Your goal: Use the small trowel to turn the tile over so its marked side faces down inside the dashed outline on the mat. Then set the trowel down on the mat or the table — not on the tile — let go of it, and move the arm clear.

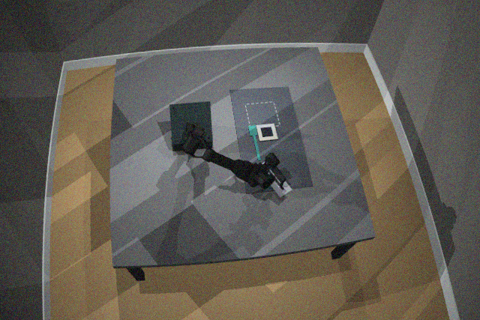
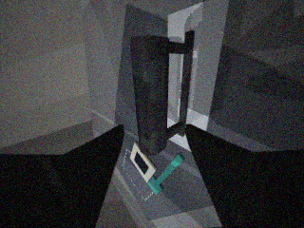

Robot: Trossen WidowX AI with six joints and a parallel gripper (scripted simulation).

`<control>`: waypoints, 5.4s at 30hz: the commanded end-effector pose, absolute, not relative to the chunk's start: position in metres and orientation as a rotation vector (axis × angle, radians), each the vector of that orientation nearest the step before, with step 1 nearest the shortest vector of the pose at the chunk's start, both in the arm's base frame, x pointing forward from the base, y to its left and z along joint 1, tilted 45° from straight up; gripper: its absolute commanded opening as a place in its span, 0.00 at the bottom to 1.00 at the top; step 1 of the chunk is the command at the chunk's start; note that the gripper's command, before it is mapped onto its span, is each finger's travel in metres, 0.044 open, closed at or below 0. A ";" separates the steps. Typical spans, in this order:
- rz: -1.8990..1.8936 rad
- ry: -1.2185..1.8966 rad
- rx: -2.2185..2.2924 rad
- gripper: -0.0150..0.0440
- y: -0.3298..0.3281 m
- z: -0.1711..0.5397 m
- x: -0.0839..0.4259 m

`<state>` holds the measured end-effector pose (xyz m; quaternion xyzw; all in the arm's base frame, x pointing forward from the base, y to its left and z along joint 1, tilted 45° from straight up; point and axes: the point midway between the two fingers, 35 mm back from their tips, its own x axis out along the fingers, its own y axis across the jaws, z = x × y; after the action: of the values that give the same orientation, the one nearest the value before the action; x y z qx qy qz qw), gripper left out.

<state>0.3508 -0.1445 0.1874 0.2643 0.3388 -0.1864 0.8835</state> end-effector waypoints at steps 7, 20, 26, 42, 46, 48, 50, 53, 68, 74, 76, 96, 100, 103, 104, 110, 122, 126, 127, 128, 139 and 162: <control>-0.353 0.689 0.536 0.76 -0.144 0.184 0.354; -0.353 0.690 0.537 0.76 -0.147 0.170 0.370; -0.353 0.690 0.536 0.76 -0.149 0.163 0.376; -0.353 0.689 0.536 0.76 -0.151 0.146 0.393; -0.353 0.689 0.536 0.58 -0.151 0.146 0.393; -0.353 0.689 0.536 0.50 -0.151 0.146 0.393; -0.353 0.689 0.536 0.47 -0.151 0.146 0.393; -0.353 0.689 0.536 0.44 -0.151 0.146 0.393; -0.353 0.689 0.536 0.27 -0.151 0.146 0.393; -0.352 0.691 0.537 0.25 -0.133 0.165 0.392; -0.351 0.692 0.538 0.25 -0.122 0.176 0.390; -0.450 0.542 0.546 0.25 -0.080 0.140 0.412; -0.475 0.485 0.559 0.25 -0.069 0.128 0.414; -0.492 0.440 0.572 0.25 -0.060 0.119 0.414; -0.497 0.424 0.578 0.25 -0.057 0.116 0.414; -0.524 0.330 0.615 0.25 -0.040 0.102 0.407; -0.534 0.290 0.635 0.25 -0.036 0.094 0.403; -0.535 0.290 0.635 0.25 -0.041 0.090 0.404; -0.535 0.290 0.635 0.25 -0.042 0.089 0.404; -0.535 0.290 0.635 0.25 -0.044 0.088 0.404; -0.534 0.289 0.634 0.25 -0.058 0.077 0.404; -0.534 0.291 0.634 0.25 -0.048 0.054 0.402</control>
<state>0.4032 -0.0538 0.0591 0.3063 0.1377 -0.2612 0.9050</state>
